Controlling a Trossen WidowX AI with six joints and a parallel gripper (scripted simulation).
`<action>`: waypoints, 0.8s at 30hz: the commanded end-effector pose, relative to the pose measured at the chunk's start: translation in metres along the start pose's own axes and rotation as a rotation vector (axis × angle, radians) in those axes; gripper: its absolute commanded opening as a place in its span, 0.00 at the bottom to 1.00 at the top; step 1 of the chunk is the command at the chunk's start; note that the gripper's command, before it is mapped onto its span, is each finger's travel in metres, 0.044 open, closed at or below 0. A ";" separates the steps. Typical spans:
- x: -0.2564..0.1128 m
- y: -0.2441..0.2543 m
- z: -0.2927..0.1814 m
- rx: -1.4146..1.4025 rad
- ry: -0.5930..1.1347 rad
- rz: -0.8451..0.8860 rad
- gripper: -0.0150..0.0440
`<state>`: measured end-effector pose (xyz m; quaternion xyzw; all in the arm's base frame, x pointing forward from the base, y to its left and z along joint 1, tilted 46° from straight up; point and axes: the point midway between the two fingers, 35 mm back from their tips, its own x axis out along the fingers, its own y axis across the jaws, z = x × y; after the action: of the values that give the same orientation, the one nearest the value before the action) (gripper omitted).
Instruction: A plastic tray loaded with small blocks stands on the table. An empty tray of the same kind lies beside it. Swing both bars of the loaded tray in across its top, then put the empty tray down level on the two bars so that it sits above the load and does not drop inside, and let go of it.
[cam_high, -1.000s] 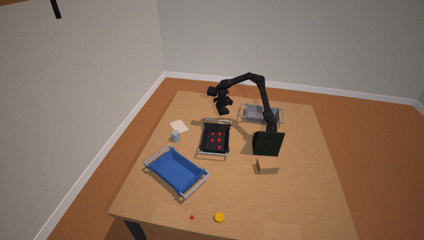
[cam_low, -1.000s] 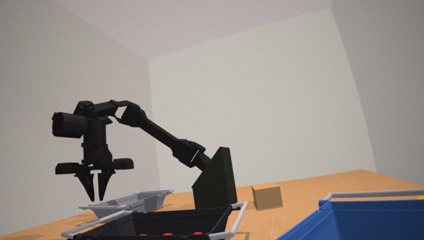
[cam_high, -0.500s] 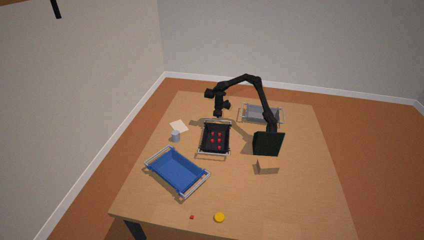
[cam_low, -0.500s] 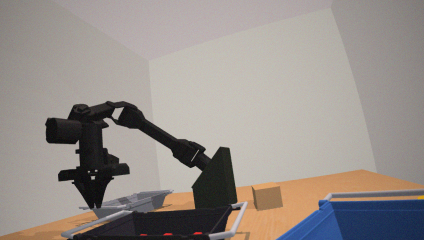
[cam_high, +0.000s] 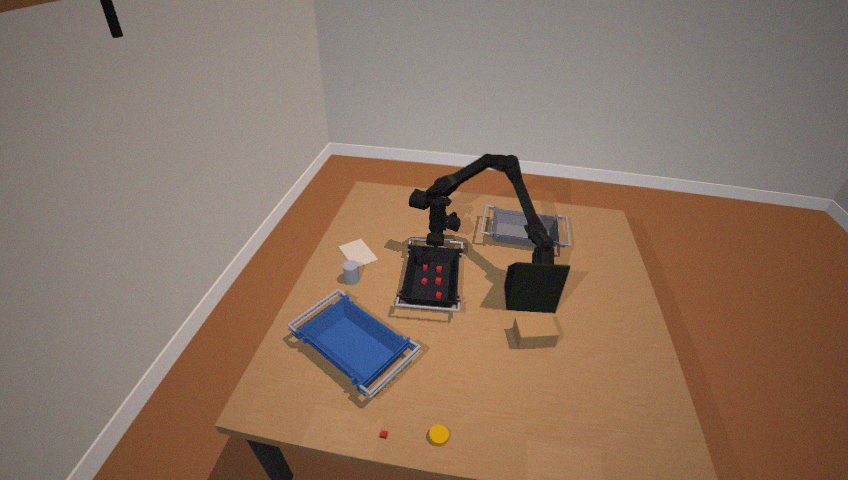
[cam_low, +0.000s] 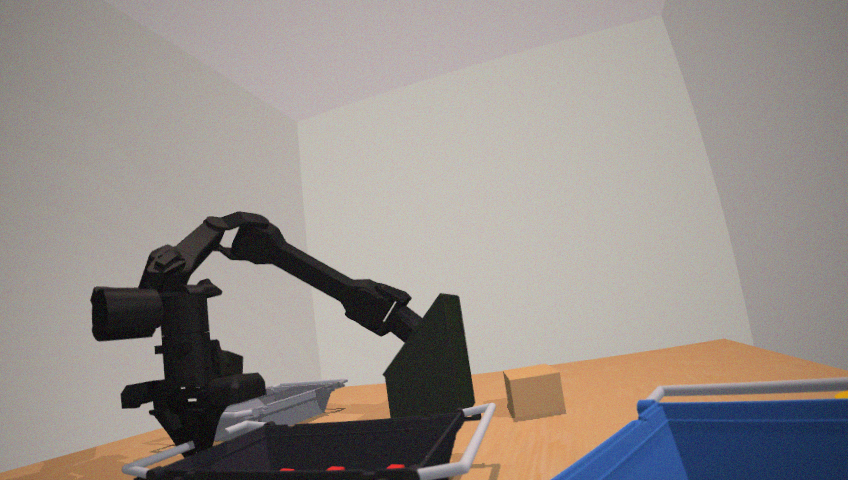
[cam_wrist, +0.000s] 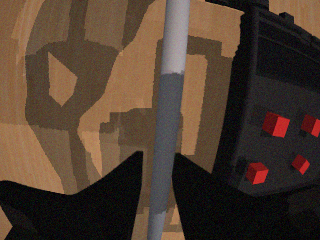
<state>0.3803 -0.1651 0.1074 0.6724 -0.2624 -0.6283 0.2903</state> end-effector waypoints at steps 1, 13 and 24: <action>-0.004 -0.004 -0.001 -0.004 0.005 -0.004 0.40; -0.033 -0.034 -0.001 -0.005 0.005 -0.007 0.40; -0.023 -0.068 -0.001 -0.005 0.005 -0.008 0.40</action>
<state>0.3798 -0.1039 0.0889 0.6771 -0.2592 -0.6242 0.2911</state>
